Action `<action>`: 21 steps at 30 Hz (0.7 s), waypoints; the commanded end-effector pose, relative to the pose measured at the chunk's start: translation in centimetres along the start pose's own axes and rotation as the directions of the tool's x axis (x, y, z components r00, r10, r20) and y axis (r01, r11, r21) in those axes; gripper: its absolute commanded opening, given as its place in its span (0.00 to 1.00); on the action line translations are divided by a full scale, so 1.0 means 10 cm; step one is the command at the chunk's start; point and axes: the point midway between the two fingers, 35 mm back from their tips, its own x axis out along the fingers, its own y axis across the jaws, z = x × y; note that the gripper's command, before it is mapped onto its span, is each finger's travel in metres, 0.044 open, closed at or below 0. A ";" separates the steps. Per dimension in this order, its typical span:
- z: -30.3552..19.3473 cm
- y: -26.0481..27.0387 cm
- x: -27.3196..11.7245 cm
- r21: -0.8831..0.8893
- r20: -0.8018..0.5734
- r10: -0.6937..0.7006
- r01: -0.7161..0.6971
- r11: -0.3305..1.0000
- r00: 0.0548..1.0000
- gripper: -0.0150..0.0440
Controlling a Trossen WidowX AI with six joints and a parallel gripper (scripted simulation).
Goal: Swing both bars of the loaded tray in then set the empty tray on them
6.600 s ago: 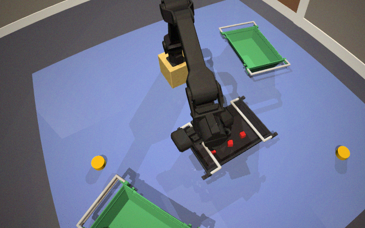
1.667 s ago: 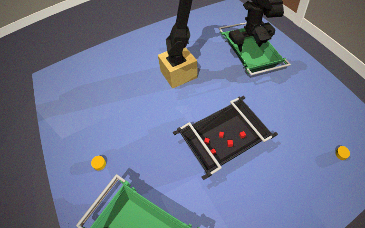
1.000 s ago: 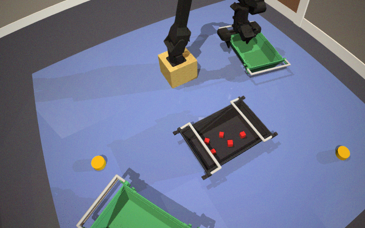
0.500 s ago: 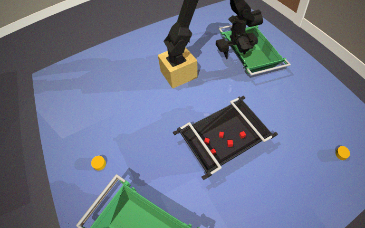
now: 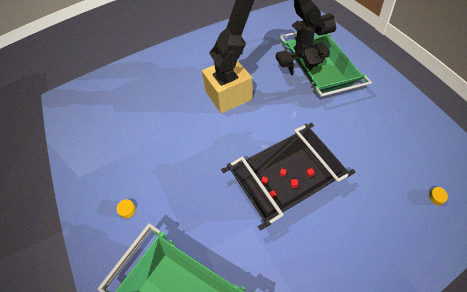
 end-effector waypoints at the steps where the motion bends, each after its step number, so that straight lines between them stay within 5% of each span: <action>1: 0.00 -0.01 0.01 0.006 -0.002 -0.001 0.001 1.000 1.000 0.75; 6: 0.00 -0.01 0.01 0.006 -0.002 -0.001 0.001 1.000 1.000 0.63; 21: 0.00 -0.01 0.01 0.006 -0.002 -0.001 0.001 1.000 1.000 0.46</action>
